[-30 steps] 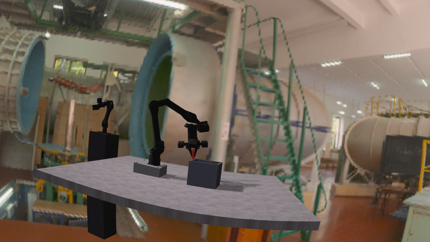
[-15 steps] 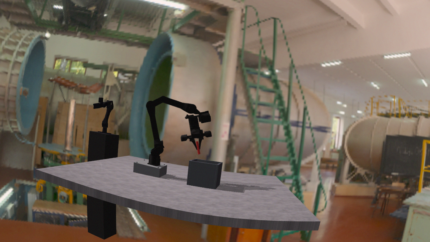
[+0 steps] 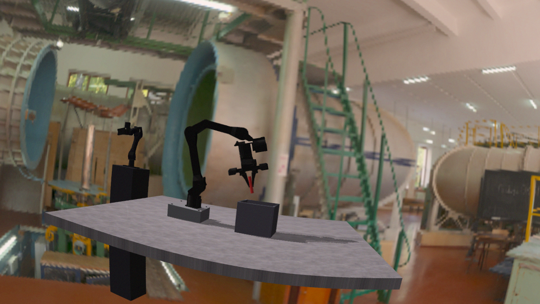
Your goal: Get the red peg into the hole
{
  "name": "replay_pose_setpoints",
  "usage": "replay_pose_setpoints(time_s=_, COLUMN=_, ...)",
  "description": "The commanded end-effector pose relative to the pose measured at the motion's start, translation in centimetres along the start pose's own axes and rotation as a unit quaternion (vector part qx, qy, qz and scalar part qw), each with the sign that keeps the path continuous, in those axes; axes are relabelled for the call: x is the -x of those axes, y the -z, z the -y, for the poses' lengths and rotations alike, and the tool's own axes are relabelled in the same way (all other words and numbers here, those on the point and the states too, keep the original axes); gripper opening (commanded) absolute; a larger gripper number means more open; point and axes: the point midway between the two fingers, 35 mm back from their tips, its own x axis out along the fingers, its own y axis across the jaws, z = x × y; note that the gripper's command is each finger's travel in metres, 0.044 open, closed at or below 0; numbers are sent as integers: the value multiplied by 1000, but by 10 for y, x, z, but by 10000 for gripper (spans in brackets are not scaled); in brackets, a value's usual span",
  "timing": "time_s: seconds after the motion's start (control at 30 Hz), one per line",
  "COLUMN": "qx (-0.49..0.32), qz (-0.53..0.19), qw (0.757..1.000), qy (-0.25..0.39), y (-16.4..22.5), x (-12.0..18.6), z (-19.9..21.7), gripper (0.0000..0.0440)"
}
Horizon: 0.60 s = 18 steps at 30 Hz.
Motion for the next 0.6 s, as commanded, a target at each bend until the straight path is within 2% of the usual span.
replay_pose_setpoints(time_s=0.0, qx=-2, qz=11, qw=1000, qy=6, y=-10, x=-1, z=-2, gripper=0)
replay_pose_setpoints(time_s=0.57, qx=-21, qz=34, qw=998, qy=39, y=-55, x=-8, z=-9, gripper=0)
